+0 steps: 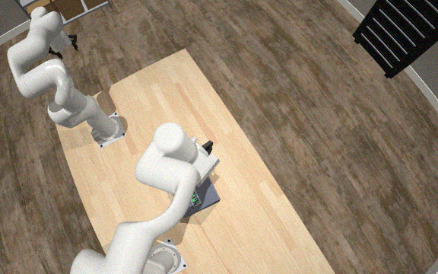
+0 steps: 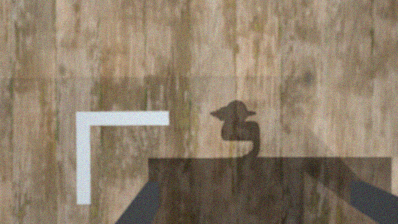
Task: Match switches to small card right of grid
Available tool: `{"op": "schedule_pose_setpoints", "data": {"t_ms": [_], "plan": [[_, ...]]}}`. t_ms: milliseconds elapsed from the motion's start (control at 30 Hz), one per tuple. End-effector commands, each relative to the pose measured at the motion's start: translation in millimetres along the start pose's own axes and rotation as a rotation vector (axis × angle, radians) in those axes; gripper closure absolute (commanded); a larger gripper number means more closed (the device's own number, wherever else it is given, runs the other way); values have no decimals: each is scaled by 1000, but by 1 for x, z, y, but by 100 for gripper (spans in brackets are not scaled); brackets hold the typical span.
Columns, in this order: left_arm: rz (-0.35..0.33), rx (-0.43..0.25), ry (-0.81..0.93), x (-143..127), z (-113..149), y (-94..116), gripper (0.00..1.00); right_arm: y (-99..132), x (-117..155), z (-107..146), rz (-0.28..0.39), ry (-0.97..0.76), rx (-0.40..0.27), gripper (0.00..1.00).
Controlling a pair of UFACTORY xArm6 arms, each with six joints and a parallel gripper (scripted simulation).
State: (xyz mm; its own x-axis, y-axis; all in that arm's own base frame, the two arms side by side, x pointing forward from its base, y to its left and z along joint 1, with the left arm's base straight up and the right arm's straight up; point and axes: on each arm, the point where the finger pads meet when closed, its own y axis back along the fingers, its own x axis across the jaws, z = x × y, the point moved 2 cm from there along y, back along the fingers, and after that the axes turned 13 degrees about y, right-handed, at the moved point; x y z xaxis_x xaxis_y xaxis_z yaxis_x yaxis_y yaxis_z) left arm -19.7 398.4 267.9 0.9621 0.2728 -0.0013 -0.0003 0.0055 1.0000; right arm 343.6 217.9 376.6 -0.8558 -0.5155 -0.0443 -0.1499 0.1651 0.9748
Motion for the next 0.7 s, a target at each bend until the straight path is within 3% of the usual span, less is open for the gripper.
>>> {"op": "schedule_pose_setpoints", "data": {"t_ms": [0, 400, 667], "plan": [[1, 5, 0, 0, -1, 2, 0, -2, 17, 23, -43, 131, 11, 0], [1, 5, 0, 0, -1, 2, 0, -19, 61, 68, -96, 450, 42, 0], [1, 5, 0, 0, -1, 2, 0, -29, 81, 85, -121, 592, 58, 0]]}}
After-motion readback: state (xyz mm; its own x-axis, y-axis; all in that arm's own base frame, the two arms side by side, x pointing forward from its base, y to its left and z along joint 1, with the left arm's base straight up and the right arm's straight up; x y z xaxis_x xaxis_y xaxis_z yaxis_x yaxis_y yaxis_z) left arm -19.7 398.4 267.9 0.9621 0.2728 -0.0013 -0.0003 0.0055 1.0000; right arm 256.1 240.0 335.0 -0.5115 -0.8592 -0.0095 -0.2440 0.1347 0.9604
